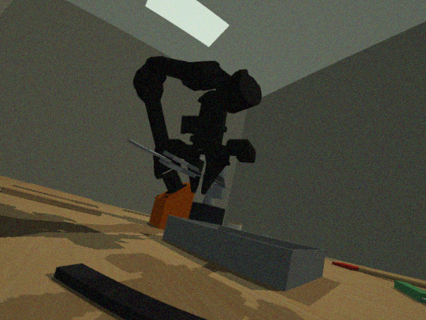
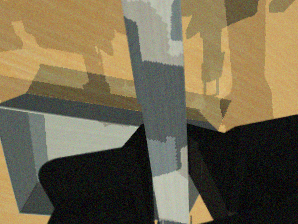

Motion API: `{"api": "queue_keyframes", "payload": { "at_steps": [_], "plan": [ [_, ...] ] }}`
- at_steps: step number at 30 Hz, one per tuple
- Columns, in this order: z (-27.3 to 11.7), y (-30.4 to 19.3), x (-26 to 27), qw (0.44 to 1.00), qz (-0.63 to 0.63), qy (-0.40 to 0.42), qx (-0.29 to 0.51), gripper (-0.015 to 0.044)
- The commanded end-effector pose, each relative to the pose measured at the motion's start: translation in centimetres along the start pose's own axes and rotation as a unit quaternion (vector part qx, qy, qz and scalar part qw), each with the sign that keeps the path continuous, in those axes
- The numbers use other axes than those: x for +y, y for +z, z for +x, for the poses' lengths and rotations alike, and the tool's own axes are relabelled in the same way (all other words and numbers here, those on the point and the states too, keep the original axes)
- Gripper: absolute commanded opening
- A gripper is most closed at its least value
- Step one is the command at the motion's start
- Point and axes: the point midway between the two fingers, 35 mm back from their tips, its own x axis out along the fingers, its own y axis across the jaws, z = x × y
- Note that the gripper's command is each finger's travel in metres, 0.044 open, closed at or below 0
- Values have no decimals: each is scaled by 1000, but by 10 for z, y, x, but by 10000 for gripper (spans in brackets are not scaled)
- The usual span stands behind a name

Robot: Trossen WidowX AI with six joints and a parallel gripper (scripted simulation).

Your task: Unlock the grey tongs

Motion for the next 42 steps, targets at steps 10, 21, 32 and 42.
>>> {"api": "queue_keyframes", "payload": {
  "at_steps": [10,21,32,42],
  "plan": [
    [-14,57,-73,996,-90,-3,-14,-150],
    [-25,87,-143,986,-165,-20,-25,-150],
    [-24,92,-166,982,-189,-23,-18,-150],
    [-10,96,-199,979,-204,-15,14,-150]
  ]
}}
